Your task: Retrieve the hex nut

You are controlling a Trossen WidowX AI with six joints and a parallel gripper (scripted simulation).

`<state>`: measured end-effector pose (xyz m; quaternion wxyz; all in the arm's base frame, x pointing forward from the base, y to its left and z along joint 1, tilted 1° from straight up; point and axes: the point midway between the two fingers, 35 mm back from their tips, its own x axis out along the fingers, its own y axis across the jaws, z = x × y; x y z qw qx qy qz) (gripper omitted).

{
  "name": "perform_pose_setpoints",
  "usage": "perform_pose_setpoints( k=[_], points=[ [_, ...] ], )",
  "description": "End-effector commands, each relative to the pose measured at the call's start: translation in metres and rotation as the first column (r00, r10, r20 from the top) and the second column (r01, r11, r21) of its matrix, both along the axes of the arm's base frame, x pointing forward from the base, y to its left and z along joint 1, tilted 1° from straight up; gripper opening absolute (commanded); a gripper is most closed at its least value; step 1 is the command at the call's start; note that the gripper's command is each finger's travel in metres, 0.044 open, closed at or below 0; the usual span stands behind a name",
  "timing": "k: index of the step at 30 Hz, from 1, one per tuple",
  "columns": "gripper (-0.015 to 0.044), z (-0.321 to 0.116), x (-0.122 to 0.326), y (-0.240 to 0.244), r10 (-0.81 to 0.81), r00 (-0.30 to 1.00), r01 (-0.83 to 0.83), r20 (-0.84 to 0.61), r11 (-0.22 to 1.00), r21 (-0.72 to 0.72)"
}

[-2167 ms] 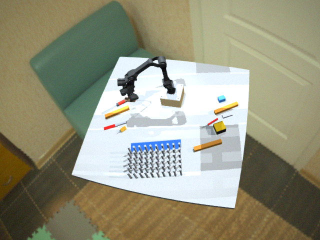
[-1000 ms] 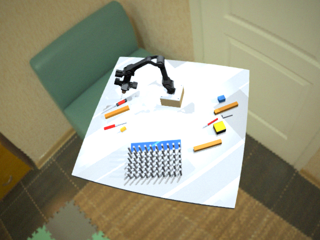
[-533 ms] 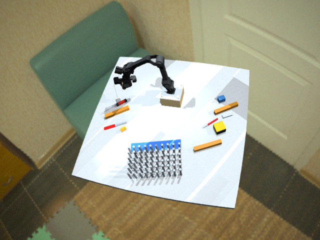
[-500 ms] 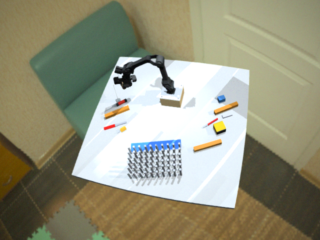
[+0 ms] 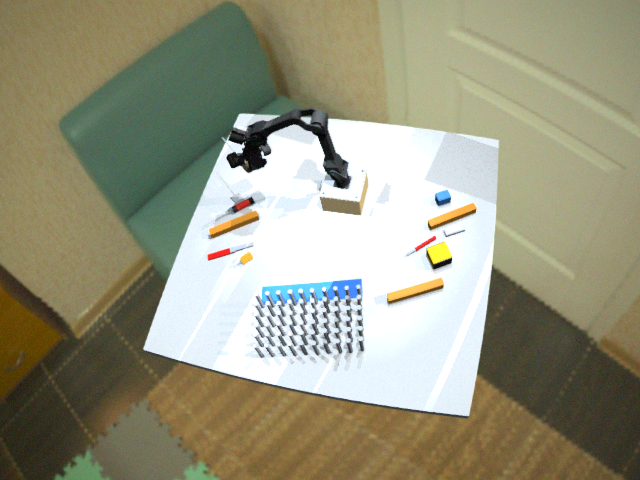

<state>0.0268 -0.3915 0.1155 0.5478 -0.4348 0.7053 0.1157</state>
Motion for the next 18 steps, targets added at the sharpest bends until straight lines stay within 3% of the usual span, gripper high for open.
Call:
perform_pose_setpoints(
  k=[1, 18],
  points=[
    [0.0, -0.001, -0.001, -0.003, 0.006, 1.0, -0.006, -0.01, 1.0, -0.008],
    [0.0, -0.02, 0.0, -0.009, 0.006, 1.0, -0.006, -0.01, 1.0, -0.008]
  ],
)
